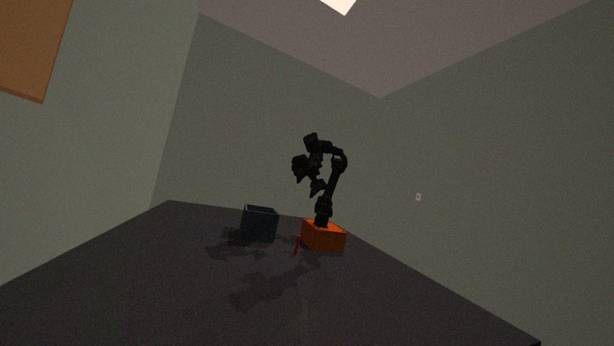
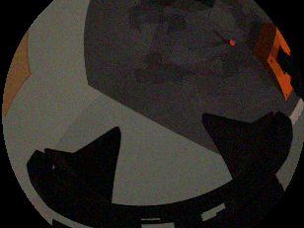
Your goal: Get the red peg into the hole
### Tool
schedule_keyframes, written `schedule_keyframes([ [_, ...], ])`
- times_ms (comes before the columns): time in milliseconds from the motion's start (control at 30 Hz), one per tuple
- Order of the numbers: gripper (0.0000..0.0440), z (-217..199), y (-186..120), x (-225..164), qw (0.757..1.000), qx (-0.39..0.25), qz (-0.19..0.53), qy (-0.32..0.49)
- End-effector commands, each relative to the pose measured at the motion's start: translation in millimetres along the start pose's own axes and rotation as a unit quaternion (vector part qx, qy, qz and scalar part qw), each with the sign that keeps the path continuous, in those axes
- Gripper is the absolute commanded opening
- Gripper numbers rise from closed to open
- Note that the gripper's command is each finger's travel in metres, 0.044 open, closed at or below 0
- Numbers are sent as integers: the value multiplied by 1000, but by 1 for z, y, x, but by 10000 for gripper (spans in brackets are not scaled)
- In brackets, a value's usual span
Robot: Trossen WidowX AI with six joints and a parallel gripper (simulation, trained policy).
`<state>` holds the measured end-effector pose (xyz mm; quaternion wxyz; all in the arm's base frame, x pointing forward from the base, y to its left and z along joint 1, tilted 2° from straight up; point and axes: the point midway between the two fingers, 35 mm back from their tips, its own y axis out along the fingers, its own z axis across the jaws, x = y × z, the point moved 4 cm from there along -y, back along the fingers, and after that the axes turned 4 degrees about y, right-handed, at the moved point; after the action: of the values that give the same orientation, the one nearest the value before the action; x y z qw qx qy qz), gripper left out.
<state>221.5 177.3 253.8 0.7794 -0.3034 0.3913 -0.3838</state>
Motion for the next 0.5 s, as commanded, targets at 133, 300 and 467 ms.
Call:
schedule_keyframes([
  [133,440,-25,17,26,995,-69,-47,54],
  [300,440,-44,26,41,987,-114,-79,83],
  [467,440,-63,35,53,976,-159,-109,105],
])
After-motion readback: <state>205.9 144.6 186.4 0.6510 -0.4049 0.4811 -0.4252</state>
